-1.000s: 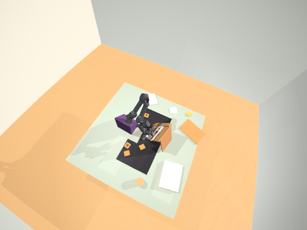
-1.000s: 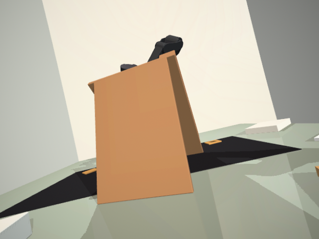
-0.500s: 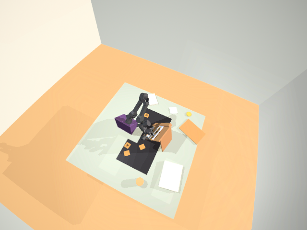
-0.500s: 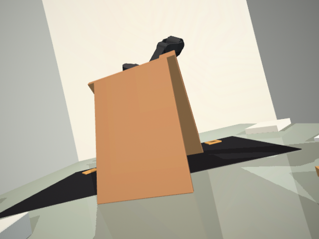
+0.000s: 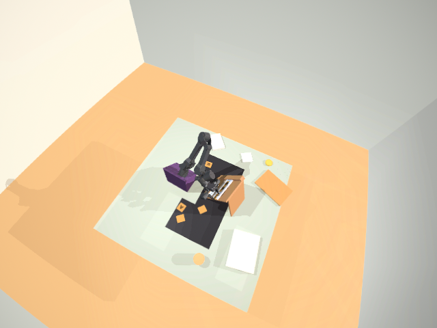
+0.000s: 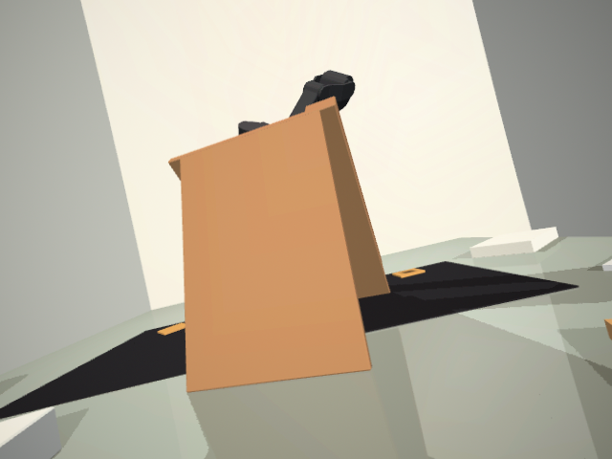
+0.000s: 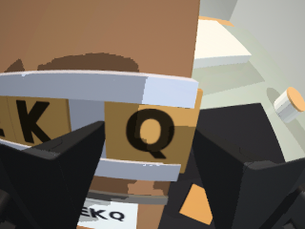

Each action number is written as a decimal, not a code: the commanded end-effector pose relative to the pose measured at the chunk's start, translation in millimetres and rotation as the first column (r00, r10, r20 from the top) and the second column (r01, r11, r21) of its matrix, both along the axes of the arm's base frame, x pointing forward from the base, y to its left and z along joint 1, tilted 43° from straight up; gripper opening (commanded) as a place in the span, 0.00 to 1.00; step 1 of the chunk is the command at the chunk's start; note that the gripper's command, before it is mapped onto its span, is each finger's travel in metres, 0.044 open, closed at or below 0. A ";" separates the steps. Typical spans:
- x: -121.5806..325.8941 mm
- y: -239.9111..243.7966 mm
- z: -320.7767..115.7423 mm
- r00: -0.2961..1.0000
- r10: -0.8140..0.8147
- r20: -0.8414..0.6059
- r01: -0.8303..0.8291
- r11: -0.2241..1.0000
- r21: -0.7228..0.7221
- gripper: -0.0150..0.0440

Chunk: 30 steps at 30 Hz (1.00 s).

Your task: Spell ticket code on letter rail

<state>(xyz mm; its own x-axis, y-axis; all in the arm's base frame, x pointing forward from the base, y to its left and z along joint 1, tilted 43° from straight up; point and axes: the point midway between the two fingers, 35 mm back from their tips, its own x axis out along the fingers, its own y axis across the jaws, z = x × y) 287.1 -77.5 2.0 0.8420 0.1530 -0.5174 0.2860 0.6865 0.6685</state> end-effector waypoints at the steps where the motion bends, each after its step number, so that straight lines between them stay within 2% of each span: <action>1: 0.3 0.8 1.4 1.000 -0.005 -0.001 0.005 1.000 0.001 0.25; 30: 3.9 9.2 10.4 1.000 -0.005 -0.001 0.005 1.000 0.002 0.25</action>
